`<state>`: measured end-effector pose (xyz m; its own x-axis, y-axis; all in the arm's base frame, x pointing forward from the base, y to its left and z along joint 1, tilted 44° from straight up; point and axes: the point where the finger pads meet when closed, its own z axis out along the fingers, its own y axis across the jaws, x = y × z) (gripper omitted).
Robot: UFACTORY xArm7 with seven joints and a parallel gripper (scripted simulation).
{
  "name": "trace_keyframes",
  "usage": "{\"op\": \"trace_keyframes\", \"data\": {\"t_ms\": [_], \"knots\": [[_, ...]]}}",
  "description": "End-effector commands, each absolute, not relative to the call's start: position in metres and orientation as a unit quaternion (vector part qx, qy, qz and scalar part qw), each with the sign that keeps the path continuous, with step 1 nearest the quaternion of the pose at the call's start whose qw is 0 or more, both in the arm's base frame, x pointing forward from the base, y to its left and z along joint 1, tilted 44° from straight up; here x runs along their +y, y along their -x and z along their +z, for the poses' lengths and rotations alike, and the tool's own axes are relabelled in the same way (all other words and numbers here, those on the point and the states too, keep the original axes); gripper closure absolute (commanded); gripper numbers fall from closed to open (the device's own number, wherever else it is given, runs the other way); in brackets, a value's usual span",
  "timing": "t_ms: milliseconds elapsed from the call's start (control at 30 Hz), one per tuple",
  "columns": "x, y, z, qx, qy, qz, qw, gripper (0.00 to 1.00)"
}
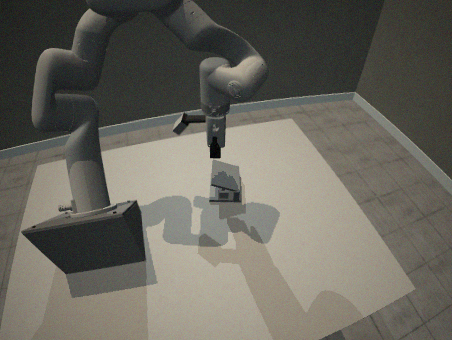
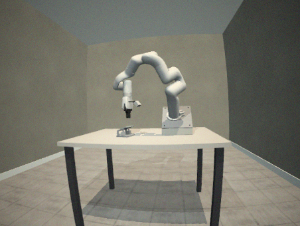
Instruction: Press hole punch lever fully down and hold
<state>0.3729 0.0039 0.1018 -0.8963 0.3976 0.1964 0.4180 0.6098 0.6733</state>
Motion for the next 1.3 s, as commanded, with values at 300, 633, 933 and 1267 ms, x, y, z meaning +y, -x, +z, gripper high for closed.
{"op": "trace_keyframes", "data": {"t_ms": [300,633,933,1267], "knots": [[0.003,-0.374,0.102,-0.897,0.228,-0.378,0.012,1.00],[0.008,-0.375,0.096,-0.897,0.228,-0.378,0.012,1.00],[0.015,-0.377,0.088,-0.897,0.228,-0.378,0.012,1.00],[0.028,-0.380,0.075,-0.897,0.228,-0.378,0.012,1.00]]}}
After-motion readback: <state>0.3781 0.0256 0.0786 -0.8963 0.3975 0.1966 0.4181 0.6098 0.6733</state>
